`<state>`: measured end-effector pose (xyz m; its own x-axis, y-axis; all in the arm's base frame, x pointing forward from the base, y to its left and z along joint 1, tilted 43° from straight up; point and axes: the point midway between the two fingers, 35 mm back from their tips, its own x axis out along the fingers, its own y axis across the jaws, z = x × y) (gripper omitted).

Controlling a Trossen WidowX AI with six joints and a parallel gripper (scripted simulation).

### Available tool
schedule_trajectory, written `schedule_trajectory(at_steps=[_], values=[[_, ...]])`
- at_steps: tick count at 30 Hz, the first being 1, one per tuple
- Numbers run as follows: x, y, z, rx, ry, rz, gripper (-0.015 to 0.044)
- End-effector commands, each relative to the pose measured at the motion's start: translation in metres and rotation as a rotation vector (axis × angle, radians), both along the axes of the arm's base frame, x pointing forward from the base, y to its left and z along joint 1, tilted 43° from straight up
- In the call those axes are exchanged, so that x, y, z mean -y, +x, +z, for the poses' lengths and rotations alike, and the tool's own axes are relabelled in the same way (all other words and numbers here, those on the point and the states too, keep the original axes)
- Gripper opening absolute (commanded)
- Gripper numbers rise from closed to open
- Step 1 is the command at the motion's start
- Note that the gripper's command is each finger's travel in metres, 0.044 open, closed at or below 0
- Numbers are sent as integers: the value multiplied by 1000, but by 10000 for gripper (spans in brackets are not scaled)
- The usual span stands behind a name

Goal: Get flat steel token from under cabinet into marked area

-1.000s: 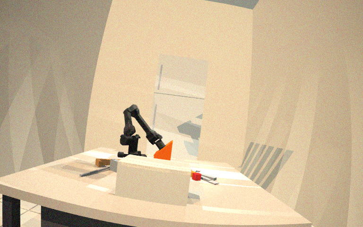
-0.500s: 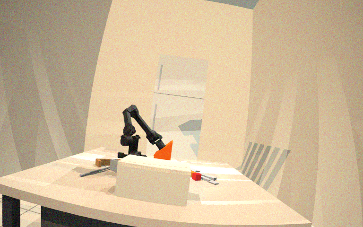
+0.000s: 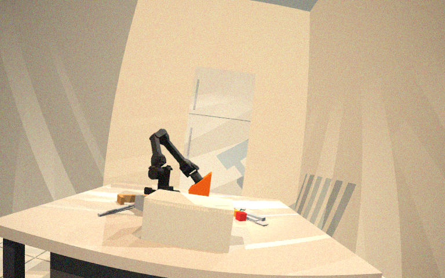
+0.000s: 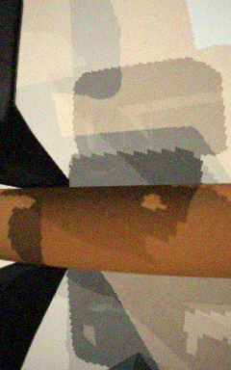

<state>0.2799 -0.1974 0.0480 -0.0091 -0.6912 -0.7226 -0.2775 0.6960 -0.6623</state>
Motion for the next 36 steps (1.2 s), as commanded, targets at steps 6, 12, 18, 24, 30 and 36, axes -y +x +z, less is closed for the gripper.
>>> schedule_trajectory(at_steps=[6,12,18,24,30,36], values=[[-3,13,-2,5,0,-2,0],[-4,20,-4,6,0,-2,0],[-6,28,-5,7,0,-2,0],[-7,35,-7,7,0,-2,0],[-8,42,-8,8,0,-2,0],[-10,49,-9,8,0,-2,0]])
